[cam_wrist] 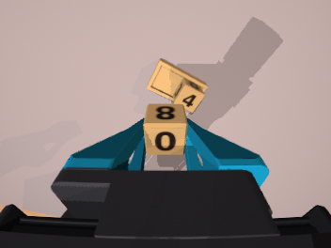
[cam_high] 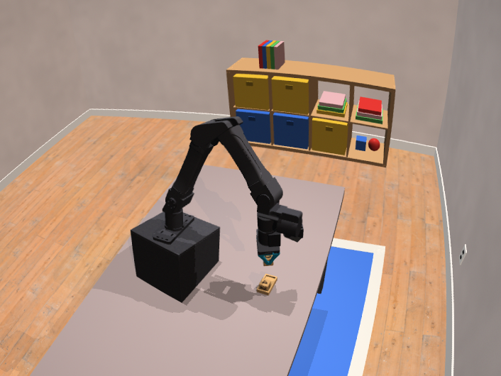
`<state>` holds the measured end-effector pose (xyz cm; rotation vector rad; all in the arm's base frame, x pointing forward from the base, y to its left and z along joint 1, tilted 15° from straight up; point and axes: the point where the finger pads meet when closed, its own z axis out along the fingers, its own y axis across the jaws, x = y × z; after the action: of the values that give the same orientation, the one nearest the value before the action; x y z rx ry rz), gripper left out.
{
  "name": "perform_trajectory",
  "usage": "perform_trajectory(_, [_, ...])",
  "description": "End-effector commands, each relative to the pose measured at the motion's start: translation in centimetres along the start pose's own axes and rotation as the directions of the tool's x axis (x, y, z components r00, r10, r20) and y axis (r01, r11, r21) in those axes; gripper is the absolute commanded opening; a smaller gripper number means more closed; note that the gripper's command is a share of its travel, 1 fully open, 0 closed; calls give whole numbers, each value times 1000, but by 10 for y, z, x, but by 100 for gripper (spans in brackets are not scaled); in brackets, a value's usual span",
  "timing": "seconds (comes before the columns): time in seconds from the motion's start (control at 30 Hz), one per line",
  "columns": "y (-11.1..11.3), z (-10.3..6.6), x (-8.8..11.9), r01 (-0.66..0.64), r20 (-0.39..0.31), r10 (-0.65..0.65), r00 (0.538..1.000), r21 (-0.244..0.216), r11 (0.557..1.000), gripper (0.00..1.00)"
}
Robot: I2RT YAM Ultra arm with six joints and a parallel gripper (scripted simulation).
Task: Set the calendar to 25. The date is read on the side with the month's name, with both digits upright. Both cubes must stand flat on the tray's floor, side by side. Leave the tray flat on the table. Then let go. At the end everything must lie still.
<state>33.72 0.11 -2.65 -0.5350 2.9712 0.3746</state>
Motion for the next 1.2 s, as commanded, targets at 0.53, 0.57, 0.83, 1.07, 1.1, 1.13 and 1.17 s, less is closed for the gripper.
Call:
perform_trajectory(0.53, [0,-5,-4,634,6,-634,773,15,773,27])
perform_trajectory(0.57, [0,-5,-4,675,5,-675,738,15,738,27])
perform_trajectory(0.83, [0,-5,-4,830,2,-830,557,16,557,27])
perform_trajectory(1.07, [0,-5,-4,884,0,-884,467,16,467,27])
perform_trajectory(1.1, [0,-5,-4,886,0,-886,464,16,464,27])
perform_trajectory(1.13, [0,-5,-4,887,0,-887,462,16,462,27])
perform_trajectory(1.17, [0,-5,-4,887,0,-887,462,16,462,27])
